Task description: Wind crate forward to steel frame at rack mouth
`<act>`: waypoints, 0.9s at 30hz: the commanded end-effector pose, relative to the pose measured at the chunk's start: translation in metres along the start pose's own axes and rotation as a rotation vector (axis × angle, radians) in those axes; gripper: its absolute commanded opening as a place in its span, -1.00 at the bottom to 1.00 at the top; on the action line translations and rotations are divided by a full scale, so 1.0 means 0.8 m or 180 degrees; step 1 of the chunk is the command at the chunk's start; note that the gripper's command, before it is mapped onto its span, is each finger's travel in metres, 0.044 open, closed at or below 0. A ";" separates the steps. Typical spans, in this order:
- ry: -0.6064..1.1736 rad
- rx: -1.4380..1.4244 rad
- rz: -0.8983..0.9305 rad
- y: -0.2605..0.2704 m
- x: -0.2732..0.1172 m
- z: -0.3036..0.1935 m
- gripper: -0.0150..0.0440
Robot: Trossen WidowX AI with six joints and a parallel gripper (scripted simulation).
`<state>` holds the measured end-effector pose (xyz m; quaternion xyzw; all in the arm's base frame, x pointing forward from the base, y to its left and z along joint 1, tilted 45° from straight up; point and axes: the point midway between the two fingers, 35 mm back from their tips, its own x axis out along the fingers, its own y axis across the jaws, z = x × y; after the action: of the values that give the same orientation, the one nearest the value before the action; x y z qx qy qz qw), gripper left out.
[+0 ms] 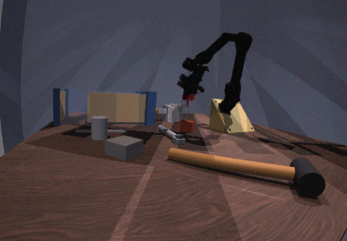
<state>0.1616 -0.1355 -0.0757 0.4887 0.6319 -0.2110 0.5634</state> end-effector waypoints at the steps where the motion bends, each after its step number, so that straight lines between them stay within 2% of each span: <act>1: -0.0007 0.0046 -0.0117 -0.022 0.001 0.002 -0.49; 27: -0.0016 0.0047 -0.0127 -0.068 0.010 0.027 -0.49</act>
<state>0.1336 -0.1627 -0.0970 0.4908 0.6337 -0.2168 0.5573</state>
